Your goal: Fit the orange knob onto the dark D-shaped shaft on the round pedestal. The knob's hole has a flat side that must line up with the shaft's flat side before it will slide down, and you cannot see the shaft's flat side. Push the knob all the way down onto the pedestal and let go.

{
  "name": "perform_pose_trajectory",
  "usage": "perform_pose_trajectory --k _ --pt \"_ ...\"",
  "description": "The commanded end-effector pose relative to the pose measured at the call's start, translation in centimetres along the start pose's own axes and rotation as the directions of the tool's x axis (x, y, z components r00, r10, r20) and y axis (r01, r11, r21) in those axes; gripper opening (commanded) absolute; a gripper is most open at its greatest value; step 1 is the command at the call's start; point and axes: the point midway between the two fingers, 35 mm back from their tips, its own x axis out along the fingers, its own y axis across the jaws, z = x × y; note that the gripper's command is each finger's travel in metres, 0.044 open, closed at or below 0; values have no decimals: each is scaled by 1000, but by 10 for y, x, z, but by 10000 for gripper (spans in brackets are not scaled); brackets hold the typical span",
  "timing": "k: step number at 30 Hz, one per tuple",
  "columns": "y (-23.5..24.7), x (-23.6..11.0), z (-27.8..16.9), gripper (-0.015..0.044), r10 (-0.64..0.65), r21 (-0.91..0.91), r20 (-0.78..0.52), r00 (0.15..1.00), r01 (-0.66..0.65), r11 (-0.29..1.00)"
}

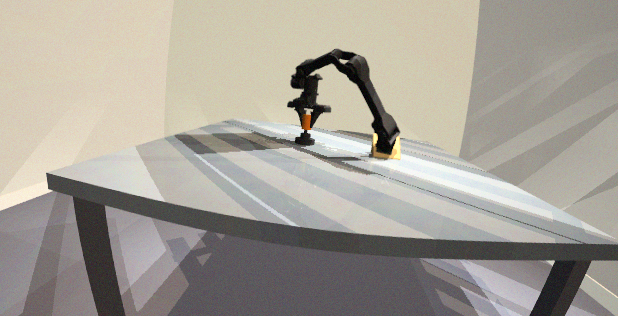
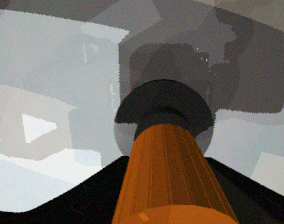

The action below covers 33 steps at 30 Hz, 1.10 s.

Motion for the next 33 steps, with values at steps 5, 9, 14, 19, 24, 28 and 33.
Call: perform_pose_trajectory --k 5,9,14,19,24,28,33 --pt "-2 -3 0 0 -6 -172 0 1000 6 985" --pt "-2 -2 -1 0 -6 -212 0 1000 6 977" --pt "-1 0 -1 0 -6 -212 0 1000 5 977" --pt "-1 1 0 0 -6 -212 0 1000 5 977" --pt "-1 0 0 0 -6 -212 0 1000 5 977" --pt "-1 -3 1 0 -6 -212 0 1000 5 977" --pt "-2 -3 1 0 -6 -332 0 1000 5 943"
